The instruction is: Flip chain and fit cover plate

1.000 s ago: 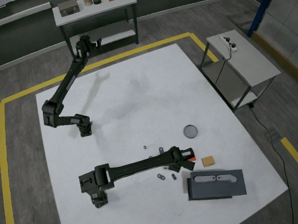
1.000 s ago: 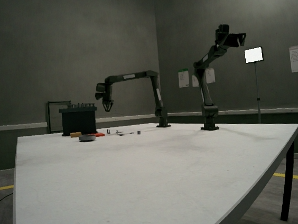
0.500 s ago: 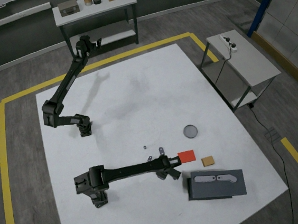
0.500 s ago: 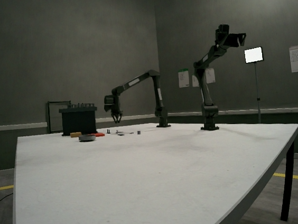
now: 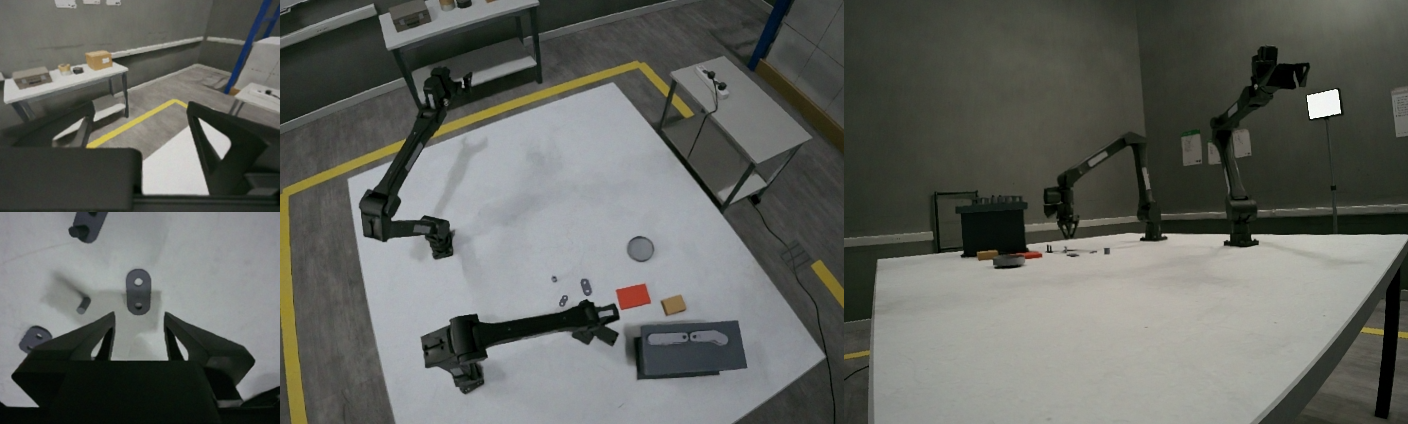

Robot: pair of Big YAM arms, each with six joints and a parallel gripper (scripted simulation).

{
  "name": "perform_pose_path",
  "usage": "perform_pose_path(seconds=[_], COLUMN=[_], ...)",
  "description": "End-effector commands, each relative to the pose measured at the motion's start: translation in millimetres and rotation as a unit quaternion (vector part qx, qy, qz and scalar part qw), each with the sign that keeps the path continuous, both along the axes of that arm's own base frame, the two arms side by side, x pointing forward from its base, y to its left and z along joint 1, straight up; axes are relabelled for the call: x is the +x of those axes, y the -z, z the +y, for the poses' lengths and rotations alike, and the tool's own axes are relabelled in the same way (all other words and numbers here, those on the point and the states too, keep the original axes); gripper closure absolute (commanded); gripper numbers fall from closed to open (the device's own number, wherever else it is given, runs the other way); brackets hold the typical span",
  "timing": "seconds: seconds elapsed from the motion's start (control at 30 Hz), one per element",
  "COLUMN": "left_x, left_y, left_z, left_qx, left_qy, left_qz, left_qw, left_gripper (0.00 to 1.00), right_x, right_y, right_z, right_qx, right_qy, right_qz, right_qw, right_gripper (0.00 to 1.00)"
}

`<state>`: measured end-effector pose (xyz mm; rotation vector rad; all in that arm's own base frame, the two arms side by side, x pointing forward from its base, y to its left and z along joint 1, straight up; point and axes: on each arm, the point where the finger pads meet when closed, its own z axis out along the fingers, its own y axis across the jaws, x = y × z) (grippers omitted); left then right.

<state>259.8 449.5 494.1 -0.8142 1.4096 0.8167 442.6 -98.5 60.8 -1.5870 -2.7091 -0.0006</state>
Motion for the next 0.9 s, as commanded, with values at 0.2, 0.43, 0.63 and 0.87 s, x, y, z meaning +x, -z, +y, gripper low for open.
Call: perform_pose_path(seconds=[0.2, 0.43, 0.63, 0.87], left_x=[4.6, 4.6, 4.6, 4.6], left_y=[-41.9, -41.9, -41.9, -41.9], left_z=[-1.4, -1.4, -1.4, -1.4], left_qx=[0.030, 0.030, 0.030, 0.030], left_qy=[0.004, 0.004, 0.004, 0.004], left_qz=[-0.019, -0.019, -0.019, -0.019], left_qw=[0.999, 0.999, 0.999, 0.999], left_gripper=[0.00, 0.00, 0.00, 0.00], right_x=[7.5, 7.5, 8.7, 17.0], right_y=[10.4, 15.0, 20.6, 13.0], right_z=[2.8, 4.2, 4.3, -1.1], right_qx=[-0.003, -0.003, -0.004, -0.007], right_qy=[-0.001, -0.003, -0.003, -0.001], right_qz=[-0.006, -0.005, -0.006, -0.022], right_qw=[1.000, 1.000, 1.000, 1.000], right_gripper=[0.51, 0.51, 0.51, 0.51])
